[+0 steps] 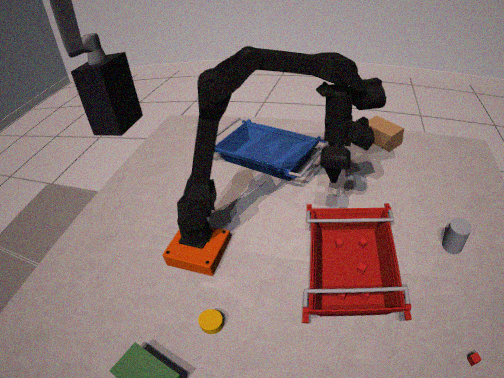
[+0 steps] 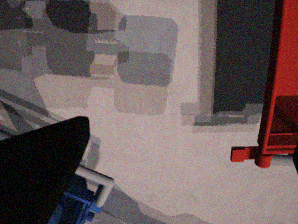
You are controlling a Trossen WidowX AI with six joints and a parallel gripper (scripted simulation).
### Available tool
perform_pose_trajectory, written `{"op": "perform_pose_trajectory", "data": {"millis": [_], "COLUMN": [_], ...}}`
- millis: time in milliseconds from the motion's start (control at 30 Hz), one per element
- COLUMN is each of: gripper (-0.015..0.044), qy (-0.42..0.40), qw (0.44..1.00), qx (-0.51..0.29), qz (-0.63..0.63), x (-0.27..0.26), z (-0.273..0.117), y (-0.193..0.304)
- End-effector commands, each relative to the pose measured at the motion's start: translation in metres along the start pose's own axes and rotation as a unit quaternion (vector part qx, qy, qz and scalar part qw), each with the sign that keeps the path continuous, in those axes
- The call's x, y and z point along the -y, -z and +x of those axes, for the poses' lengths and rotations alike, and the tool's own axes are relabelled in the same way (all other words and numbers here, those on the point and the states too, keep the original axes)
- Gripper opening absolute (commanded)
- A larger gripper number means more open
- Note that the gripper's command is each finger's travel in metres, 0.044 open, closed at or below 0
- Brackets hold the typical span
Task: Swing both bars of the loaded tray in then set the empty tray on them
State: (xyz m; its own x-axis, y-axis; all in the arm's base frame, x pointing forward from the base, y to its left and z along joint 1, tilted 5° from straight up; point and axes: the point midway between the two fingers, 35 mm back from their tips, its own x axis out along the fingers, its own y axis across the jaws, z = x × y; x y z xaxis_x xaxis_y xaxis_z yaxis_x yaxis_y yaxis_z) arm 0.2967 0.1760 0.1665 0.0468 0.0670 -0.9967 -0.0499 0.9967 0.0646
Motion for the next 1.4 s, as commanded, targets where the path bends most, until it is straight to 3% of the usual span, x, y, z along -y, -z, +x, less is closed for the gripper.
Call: {"op": "perform_pose_trajectory", "data": {"millis": [0, 267, 533, 867, 1367], "gripper": [0.0440, 0.0440, 0.0440, 0.0440, 0.0440], "qy": [-0.002, -0.007, -0.015, -0.016, -0.015], "qw": [1.000, 0.994, 0.984, 0.984, 0.984], "qx": [0.005, 0.003, 0.000, 0.000, 0.000], "qz": [0.030, 0.106, 0.175, 0.177, 0.177], "x": [-0.042, -0.107, -0.122, -0.124, -0.127], "z": [0.003, 0.020, 0.034, 0.041, 0.108], "y": [0.040, 0.148, 0.255, 0.257, 0.254]}}
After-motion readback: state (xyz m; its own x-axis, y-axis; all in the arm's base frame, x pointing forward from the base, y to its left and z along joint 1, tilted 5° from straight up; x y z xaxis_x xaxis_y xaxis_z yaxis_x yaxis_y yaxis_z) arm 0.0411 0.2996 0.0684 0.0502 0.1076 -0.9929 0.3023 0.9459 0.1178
